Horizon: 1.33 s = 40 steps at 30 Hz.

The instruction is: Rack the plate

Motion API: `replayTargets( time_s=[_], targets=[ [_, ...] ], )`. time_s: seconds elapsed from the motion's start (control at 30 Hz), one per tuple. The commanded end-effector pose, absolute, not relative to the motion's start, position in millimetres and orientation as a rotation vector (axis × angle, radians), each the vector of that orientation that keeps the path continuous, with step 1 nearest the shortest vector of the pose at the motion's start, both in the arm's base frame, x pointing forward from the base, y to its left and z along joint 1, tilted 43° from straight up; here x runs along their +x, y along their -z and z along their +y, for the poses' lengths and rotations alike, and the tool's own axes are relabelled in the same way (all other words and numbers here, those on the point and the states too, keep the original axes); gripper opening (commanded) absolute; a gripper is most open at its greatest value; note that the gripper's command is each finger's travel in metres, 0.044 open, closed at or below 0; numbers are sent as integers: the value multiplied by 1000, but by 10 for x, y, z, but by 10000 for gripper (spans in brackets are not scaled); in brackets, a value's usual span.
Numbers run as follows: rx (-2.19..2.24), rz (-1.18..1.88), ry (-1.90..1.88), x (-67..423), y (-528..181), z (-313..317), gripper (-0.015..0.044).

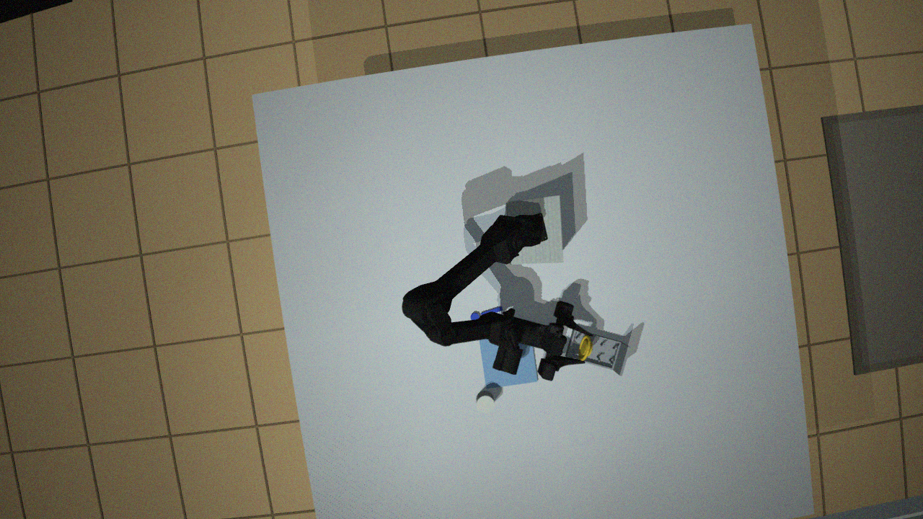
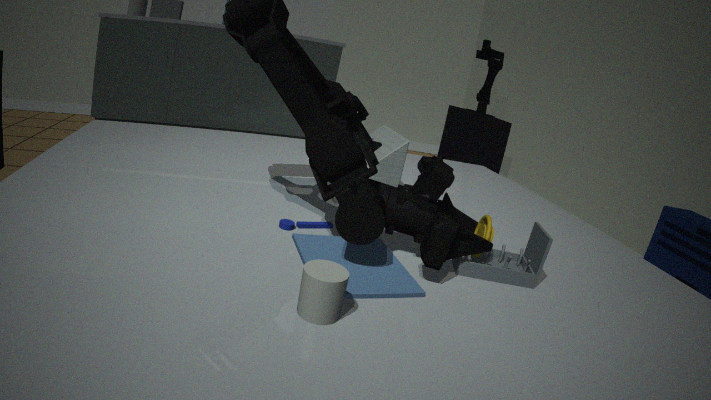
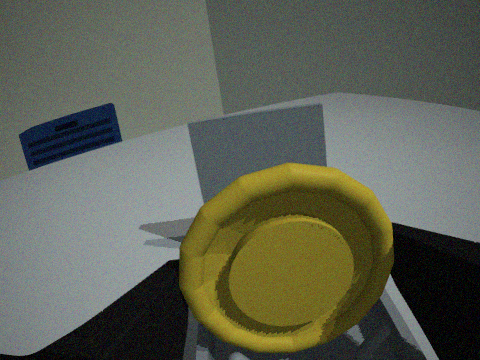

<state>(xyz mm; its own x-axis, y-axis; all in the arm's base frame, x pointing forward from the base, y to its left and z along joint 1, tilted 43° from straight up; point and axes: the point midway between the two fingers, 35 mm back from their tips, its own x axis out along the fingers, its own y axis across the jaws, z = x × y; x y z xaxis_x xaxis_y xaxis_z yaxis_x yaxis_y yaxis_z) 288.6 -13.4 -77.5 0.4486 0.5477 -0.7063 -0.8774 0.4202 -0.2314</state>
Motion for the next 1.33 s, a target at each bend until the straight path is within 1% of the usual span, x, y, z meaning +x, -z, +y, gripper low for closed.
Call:
replayTargets(
  time_s=[0.0,0.23,0.27,0.5,0.67,0.8,1.0,1.3],
  targets=[
    [-644,591,-961,2886,775,-134,210],
    [-644,591,-961,2886,775,-134,394],
    [-644,591,-961,2886,775,-134,400],
    [-644,591,-961,2894,760,-122,400],
    [-651,599,-964,3037,345,237,400],
    [-644,588,-961,3062,-32,598,400],
    [-639,590,-960,3140,-98,642,400],
    [-524,858,-881,3093,-48,702,400]
  ],
)
